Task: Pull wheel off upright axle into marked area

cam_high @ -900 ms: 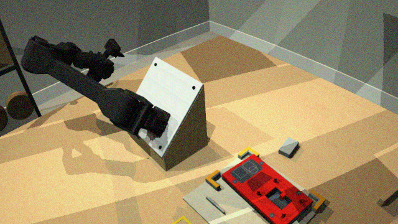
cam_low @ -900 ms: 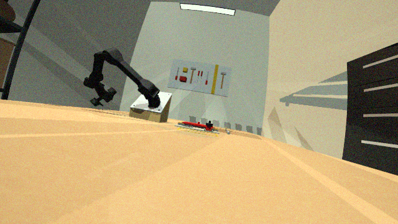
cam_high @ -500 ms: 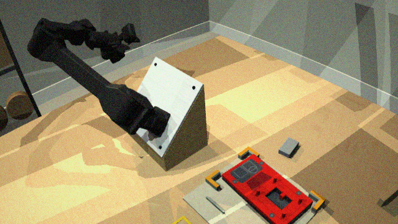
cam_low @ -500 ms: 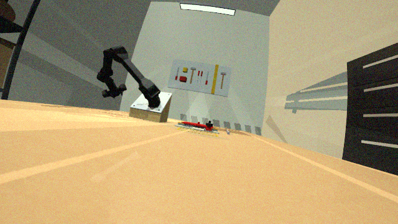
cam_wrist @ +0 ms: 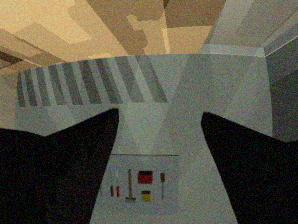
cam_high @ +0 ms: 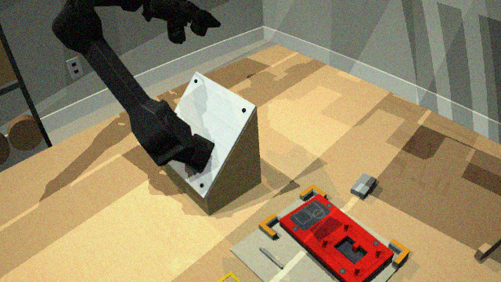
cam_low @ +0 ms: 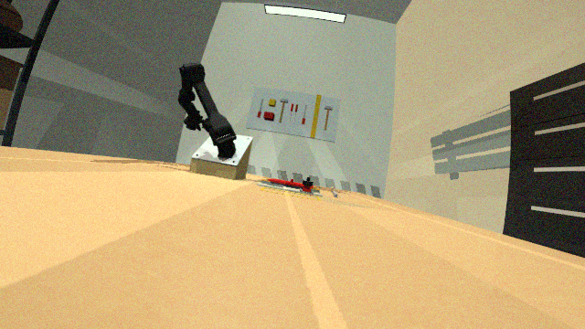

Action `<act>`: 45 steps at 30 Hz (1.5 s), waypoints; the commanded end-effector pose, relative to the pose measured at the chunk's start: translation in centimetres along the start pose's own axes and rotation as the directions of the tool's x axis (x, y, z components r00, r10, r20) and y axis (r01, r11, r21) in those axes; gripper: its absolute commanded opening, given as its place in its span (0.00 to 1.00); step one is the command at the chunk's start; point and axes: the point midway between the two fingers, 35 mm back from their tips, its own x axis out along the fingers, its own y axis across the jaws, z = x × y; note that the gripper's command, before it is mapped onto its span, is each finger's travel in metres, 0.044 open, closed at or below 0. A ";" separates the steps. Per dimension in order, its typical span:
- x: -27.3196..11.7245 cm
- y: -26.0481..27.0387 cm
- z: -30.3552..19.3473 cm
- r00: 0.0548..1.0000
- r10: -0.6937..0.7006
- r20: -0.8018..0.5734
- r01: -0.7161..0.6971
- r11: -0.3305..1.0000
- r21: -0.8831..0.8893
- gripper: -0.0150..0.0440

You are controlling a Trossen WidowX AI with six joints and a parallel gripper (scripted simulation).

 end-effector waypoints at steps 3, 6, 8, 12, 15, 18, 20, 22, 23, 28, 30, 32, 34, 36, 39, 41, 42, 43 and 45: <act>1.3 5.3 -5.0 0.995 0.096 0.006 -0.093 0.942 0.321 0.76; 1.8 8.4 -7.5 0.989 0.144 0.016 -0.133 0.864 0.486 0.76; 2.1 10.6 -9.0 0.984 0.175 0.026 -0.156 0.795 0.586 0.76; 2.6 15.3 -11.6 0.971 0.234 0.052 -0.191 0.623 0.759 0.76; 2.7 18.9 -13.1 0.961 0.264 0.082 -0.201 0.466 0.862 0.76; 2.7 22.5 -14.2 0.952 0.284 0.115 -0.200 0.289 0.936 0.76; 2.7 24.7 -14.7 0.946 0.295 0.136 -0.194 0.178 0.965 0.76; 2.7 26.2 -14.9 0.941 0.303 0.151 -0.189 0.102 0.977 0.76; 2.6 27.0 -15.1 0.937 0.311 0.158 -0.186 0.063 0.981 0.76; 2.6 33.3 -15.3 0.908 0.353 0.227 -0.165 -0.196 0.967 0.76; 2.4 35.7 -15.2 0.894 0.368 0.254 -0.144 -0.301 0.943 0.76; 2.2 38.1 -15.0 0.880 0.381 0.282 -0.118 -0.400 0.909 0.76; 1.8 40.6 -14.7 0.865 0.393 0.312 -0.085 -0.499 0.862 0.76; 1.3 43.2 -14.2 0.847 0.404 0.345 -0.041 -0.598 0.801 0.76; 0.4 47.0 -13.2 0.820 0.414 0.395 0.034 -0.724 0.689 0.76; -0.2 49.5 -12.3 0.800 0.418 0.430 0.088 -0.792 0.604 0.76; -0.6 50.6 -11.8 0.791 0.418 0.448 0.117 -0.821 0.559 0.76; -0.9 51.8 -11.3 0.781 0.417 0.465 0.147 -0.846 0.513 0.76; -1.6 54.0 -10.2 0.762 0.411 0.500 0.206 -0.886 0.415 0.76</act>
